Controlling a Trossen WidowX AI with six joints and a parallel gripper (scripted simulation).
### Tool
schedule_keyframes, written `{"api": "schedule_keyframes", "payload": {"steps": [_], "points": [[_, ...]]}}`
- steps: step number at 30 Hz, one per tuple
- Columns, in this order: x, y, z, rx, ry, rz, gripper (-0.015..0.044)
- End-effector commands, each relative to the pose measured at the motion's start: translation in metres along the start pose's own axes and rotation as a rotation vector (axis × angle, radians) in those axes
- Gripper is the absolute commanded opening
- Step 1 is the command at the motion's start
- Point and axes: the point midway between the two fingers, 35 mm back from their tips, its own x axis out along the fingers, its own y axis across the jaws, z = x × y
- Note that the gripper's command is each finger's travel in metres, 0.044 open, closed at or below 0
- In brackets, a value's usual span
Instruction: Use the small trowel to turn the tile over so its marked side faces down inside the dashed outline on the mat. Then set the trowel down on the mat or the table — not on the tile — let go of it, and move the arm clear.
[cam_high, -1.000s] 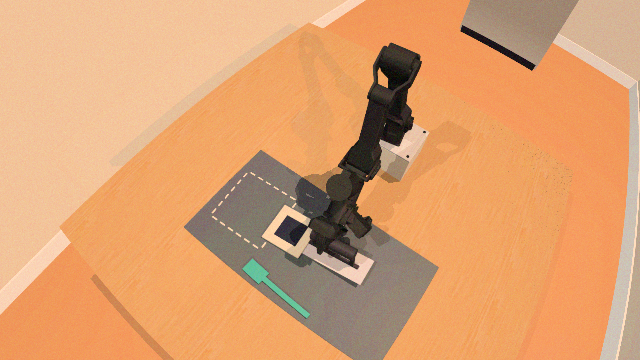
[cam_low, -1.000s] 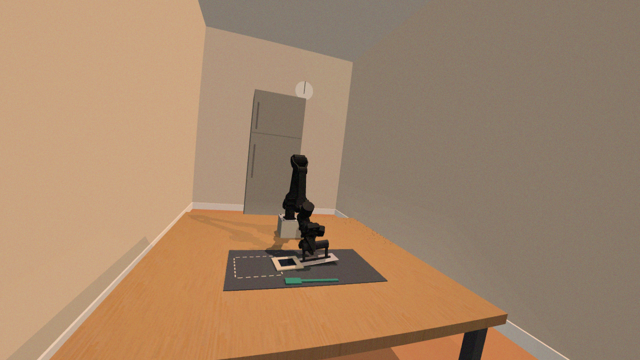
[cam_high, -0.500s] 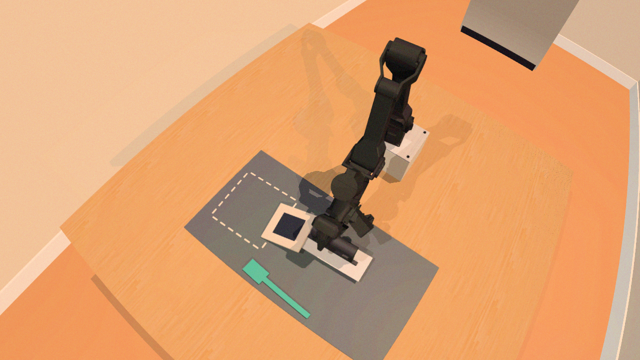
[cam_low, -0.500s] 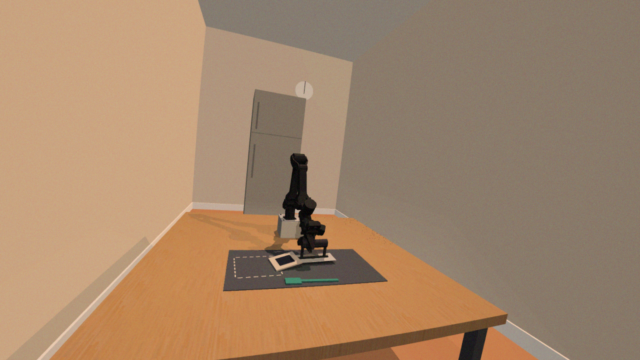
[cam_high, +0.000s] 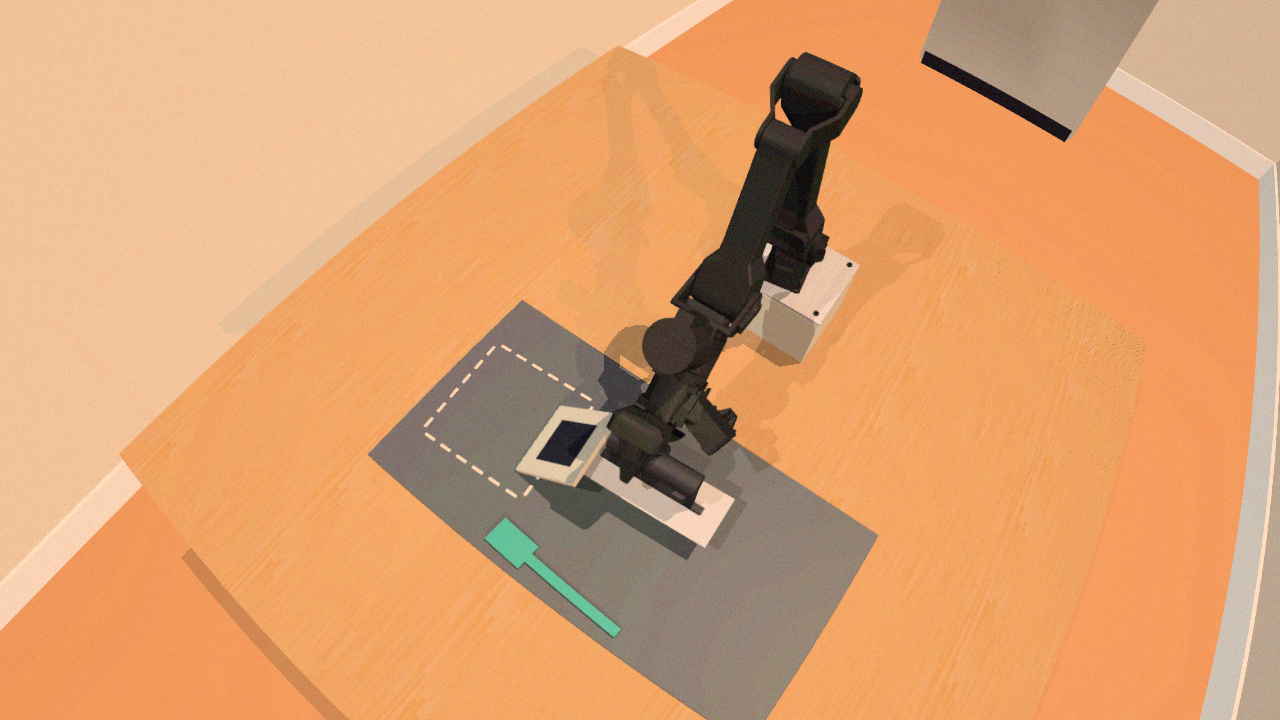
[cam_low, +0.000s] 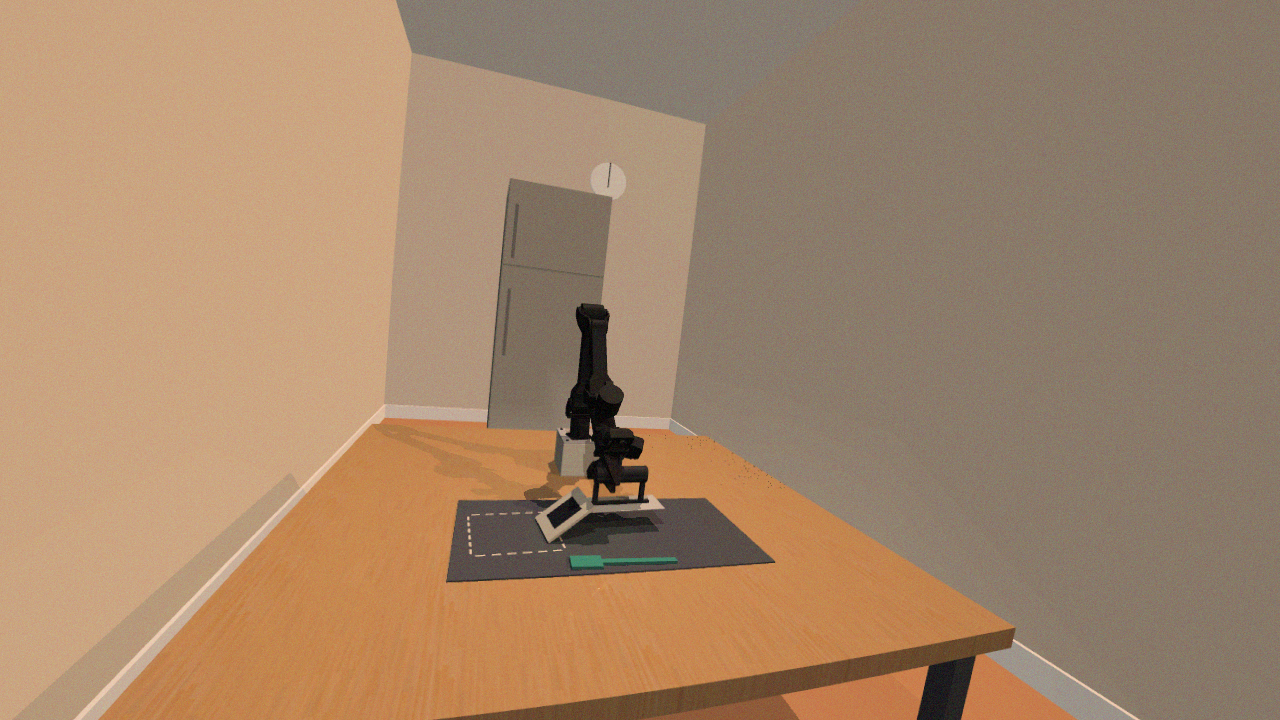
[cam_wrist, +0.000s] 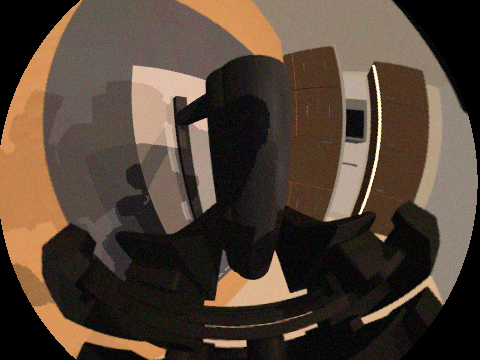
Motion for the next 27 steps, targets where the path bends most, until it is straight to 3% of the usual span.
{"api": "schedule_keyframes", "payload": {"steps": [1,27], "points": [[-0.007,-0.016,-0.011,-0.003,0.008,-0.032,0.0],[-0.011,-0.02,-0.077,-0.008,0.011,-0.032,0.0]]}}
